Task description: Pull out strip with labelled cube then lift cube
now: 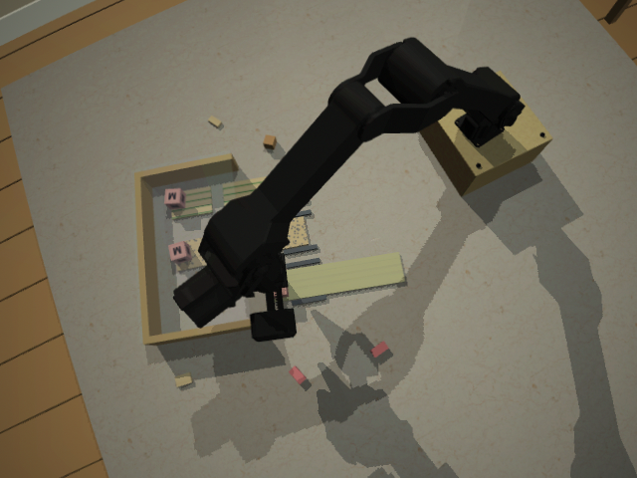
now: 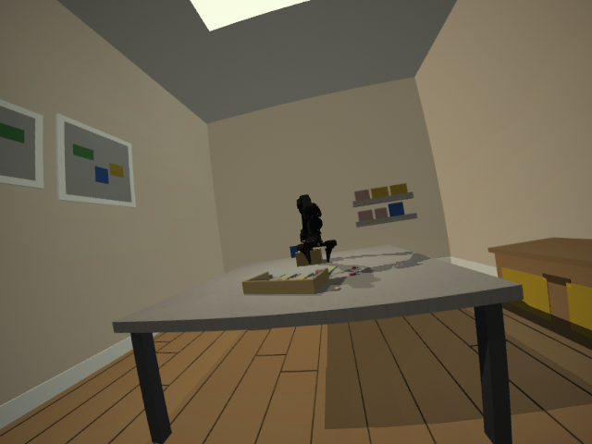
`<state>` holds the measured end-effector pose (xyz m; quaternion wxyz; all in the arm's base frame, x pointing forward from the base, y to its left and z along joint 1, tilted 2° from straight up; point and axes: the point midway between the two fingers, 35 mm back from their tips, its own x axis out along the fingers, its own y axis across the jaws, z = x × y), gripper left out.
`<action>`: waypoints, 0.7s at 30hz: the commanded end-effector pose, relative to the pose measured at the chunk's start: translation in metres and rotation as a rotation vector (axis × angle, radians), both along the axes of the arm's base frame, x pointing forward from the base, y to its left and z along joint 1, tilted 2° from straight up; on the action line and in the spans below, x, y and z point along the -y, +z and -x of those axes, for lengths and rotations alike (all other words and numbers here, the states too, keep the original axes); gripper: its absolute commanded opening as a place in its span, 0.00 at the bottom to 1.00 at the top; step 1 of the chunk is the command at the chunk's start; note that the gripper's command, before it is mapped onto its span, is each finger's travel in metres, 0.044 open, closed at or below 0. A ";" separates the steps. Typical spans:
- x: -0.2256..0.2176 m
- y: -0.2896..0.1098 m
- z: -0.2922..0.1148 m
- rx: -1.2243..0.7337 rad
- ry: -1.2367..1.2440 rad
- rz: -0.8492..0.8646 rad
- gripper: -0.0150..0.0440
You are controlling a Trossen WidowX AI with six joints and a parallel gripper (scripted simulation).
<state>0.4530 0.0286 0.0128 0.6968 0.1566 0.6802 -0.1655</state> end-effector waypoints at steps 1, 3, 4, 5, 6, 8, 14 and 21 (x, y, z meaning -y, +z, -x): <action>0.003 -0.001 -0.003 -0.005 0.005 0.003 0.91; 0.004 -0.004 -0.004 -0.005 0.005 0.003 0.82; 0.004 -0.006 -0.004 -0.005 0.005 0.003 0.78; 0.004 -0.007 -0.004 -0.005 0.005 0.003 0.73; 0.004 -0.009 -0.004 -0.005 0.005 0.003 0.69; 0.004 -0.012 -0.004 -0.005 0.005 0.003 0.68; 0.004 -0.022 -0.004 -0.005 0.005 0.003 0.68; 0.005 -0.034 -0.004 -0.005 0.005 0.003 0.68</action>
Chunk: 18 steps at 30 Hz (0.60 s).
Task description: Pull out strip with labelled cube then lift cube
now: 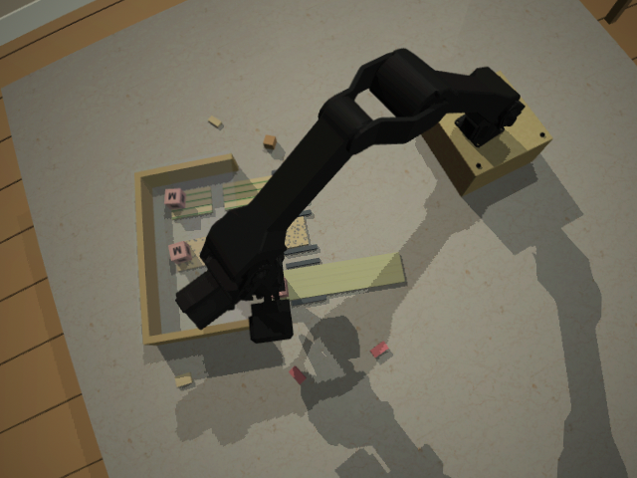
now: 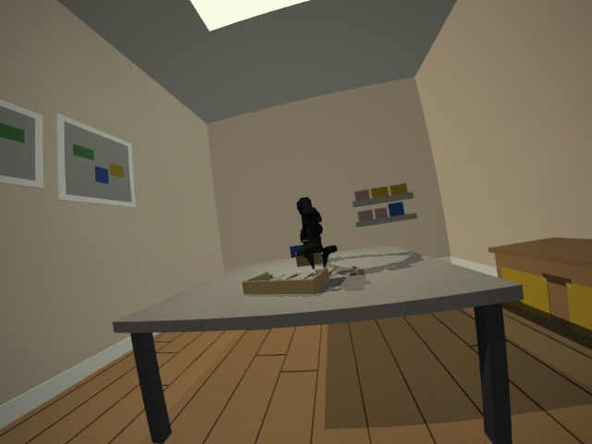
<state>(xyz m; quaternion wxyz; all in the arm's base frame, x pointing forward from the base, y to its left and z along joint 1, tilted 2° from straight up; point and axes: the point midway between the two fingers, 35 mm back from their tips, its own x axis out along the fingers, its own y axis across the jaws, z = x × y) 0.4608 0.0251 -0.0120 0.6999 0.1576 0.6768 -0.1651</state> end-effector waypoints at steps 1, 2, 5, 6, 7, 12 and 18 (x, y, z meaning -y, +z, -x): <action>0.001 -0.010 0.003 -0.015 0.006 0.003 0.68; 0.001 -0.012 0.003 -0.015 0.006 0.003 0.68; 0.001 -0.017 0.004 -0.015 0.006 0.003 0.68; 0.001 -0.019 0.004 -0.015 0.006 0.003 0.68; 0.001 -0.020 0.004 -0.015 0.006 0.003 0.68; 0.002 -0.028 0.004 -0.015 0.006 0.003 0.68; 0.002 -0.031 0.004 -0.015 0.006 0.003 0.68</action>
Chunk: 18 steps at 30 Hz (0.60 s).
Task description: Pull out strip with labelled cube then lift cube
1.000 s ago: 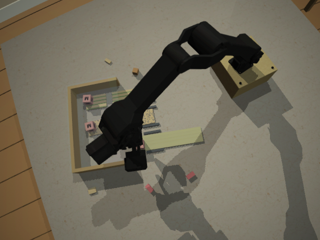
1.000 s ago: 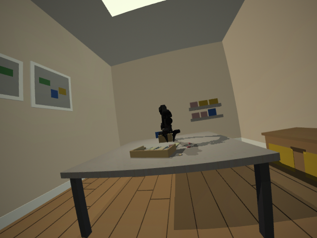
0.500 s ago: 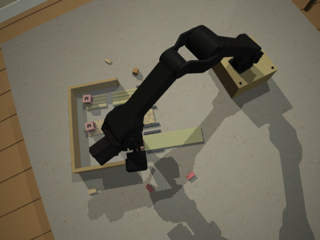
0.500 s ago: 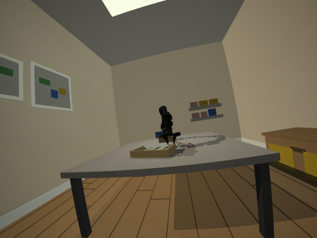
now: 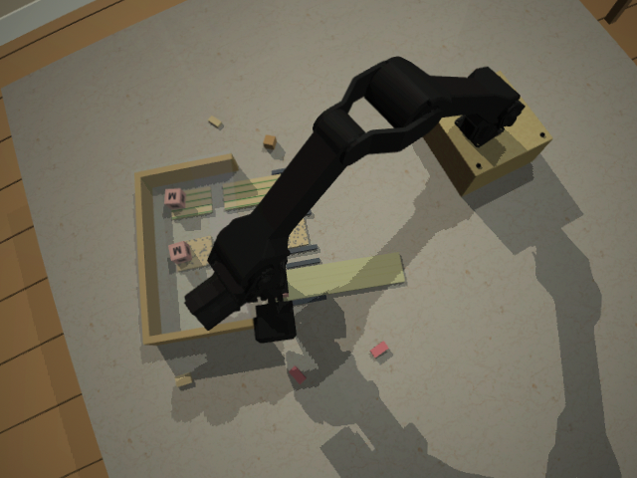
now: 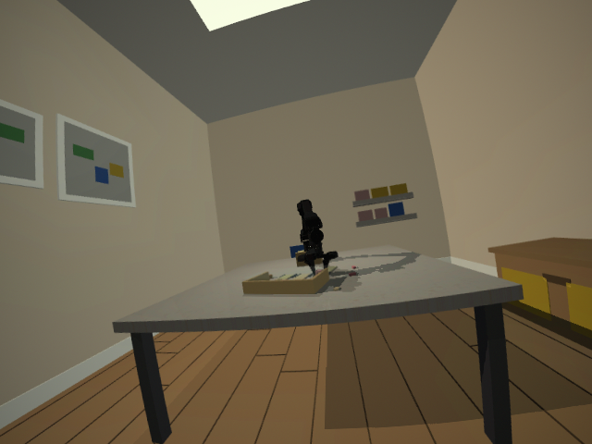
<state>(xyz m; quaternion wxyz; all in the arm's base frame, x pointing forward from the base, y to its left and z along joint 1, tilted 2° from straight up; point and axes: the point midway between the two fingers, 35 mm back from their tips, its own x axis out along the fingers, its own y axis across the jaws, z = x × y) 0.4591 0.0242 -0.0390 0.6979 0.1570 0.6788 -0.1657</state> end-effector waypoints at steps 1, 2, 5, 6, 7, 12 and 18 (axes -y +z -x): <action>0.001 -0.004 0.003 -0.009 0.006 0.003 0.68; 0.001 -0.004 0.003 -0.009 0.006 0.003 0.68; 0.000 -0.002 0.001 -0.004 0.000 0.000 0.63; 0.000 -0.002 0.001 -0.004 0.000 0.000 0.59; 0.000 -0.002 0.001 -0.004 0.000 0.000 0.54; 0.000 -0.002 0.001 -0.004 0.000 0.000 0.49; 0.000 -0.002 0.001 -0.004 0.000 0.000 0.35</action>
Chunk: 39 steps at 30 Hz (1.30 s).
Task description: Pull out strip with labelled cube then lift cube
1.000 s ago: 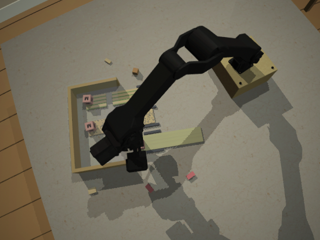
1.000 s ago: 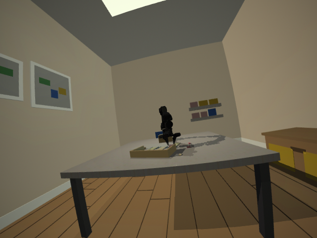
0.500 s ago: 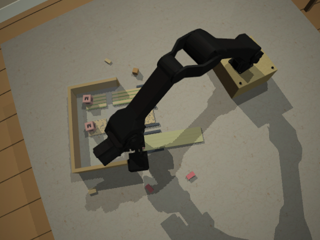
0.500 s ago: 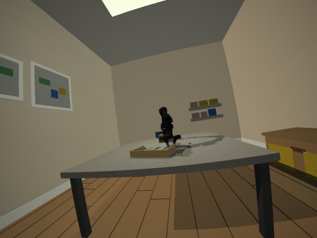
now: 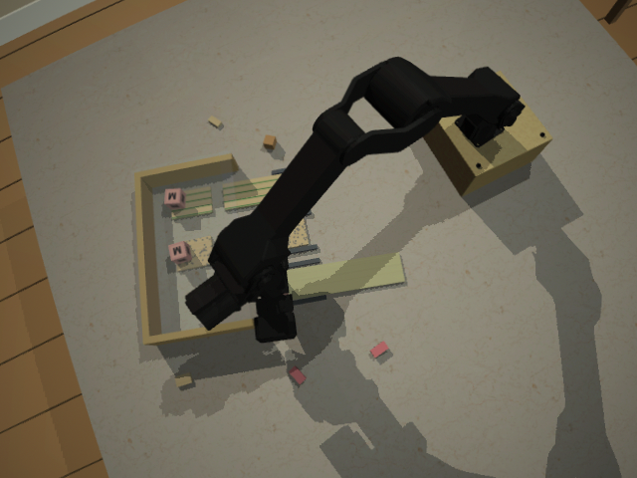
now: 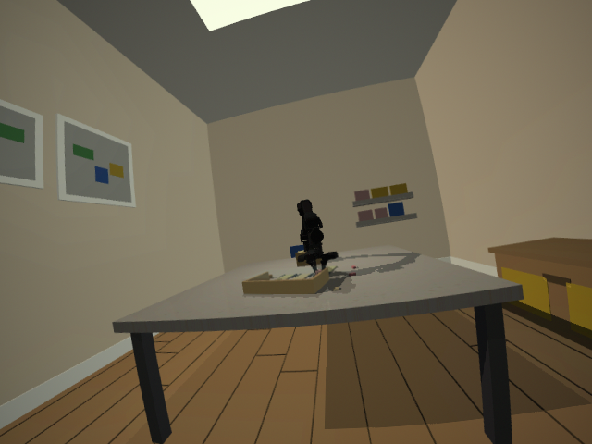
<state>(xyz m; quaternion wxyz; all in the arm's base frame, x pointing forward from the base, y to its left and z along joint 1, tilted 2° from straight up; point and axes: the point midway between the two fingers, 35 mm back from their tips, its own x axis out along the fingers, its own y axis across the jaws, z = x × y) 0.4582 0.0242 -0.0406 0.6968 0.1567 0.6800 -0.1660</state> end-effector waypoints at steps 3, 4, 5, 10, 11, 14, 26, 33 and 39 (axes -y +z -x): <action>0.000 0.004 0.004 -0.001 0.000 0.000 0.25; 0.000 0.006 0.008 -0.002 0.001 0.001 0.25; 0.000 0.009 0.011 -0.002 0.001 0.001 0.25; 0.001 0.021 0.027 -0.005 0.003 0.001 0.25; 0.001 0.023 0.030 -0.005 0.003 0.002 0.25; 0.001 0.030 0.040 -0.007 0.005 0.002 0.25; 0.003 0.042 0.072 -0.011 0.006 0.003 0.25; 0.004 0.042 0.095 -0.013 0.006 0.003 0.25; 0.005 0.042 0.116 -0.015 0.006 0.003 0.25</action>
